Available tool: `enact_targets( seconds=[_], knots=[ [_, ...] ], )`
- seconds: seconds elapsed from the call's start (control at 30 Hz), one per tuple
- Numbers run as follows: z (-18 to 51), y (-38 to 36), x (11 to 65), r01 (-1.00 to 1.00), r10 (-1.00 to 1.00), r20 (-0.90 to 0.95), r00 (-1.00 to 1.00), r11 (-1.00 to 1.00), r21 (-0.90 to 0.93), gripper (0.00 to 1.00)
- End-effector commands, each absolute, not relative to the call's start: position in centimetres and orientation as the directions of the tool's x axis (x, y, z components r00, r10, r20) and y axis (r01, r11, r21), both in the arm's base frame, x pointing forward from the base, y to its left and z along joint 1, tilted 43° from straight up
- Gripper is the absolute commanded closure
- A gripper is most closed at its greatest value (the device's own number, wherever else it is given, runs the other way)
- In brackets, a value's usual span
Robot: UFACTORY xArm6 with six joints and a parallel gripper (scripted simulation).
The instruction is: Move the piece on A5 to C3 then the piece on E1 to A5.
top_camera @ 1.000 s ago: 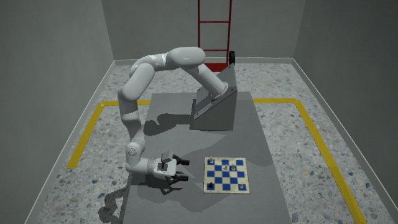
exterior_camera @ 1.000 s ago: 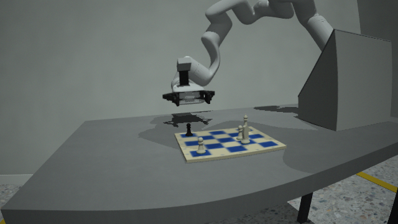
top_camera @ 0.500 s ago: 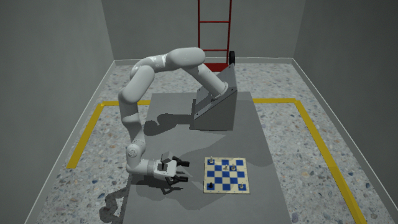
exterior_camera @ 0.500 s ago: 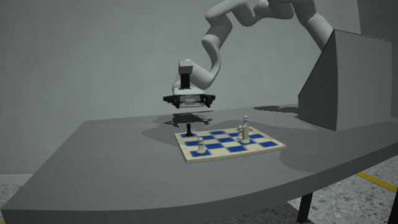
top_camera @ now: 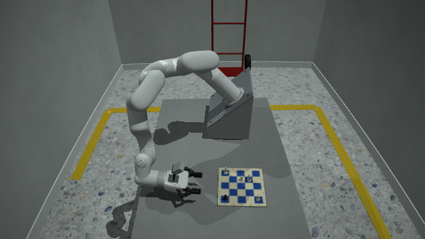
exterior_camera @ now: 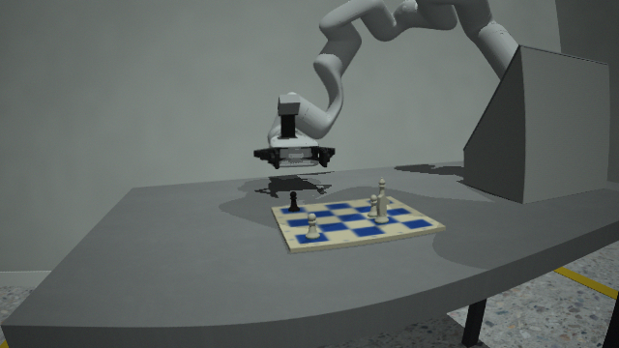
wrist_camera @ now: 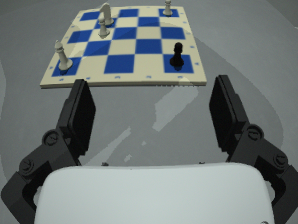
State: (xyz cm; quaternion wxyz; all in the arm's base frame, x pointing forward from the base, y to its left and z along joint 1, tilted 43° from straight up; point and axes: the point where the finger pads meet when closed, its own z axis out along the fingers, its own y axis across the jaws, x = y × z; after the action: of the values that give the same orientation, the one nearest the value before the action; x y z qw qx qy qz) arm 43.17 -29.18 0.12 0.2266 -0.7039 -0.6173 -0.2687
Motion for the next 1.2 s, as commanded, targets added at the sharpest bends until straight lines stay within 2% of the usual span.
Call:
enact_targets(
  seconds=[0.0,0.83,1.17],
  knots=[
    [0.2,-29.2,43.3,0.991,0.748,0.657,0.091,-0.134,0.015,0.0],
    [0.3,-29.1,43.3,0.991,0.748,0.657,0.091,-0.134,0.015,0.0],
    [2.9,-26.7,43.7,0.991,0.748,0.657,0.091,-0.134,0.015,0.0]
  ],
)
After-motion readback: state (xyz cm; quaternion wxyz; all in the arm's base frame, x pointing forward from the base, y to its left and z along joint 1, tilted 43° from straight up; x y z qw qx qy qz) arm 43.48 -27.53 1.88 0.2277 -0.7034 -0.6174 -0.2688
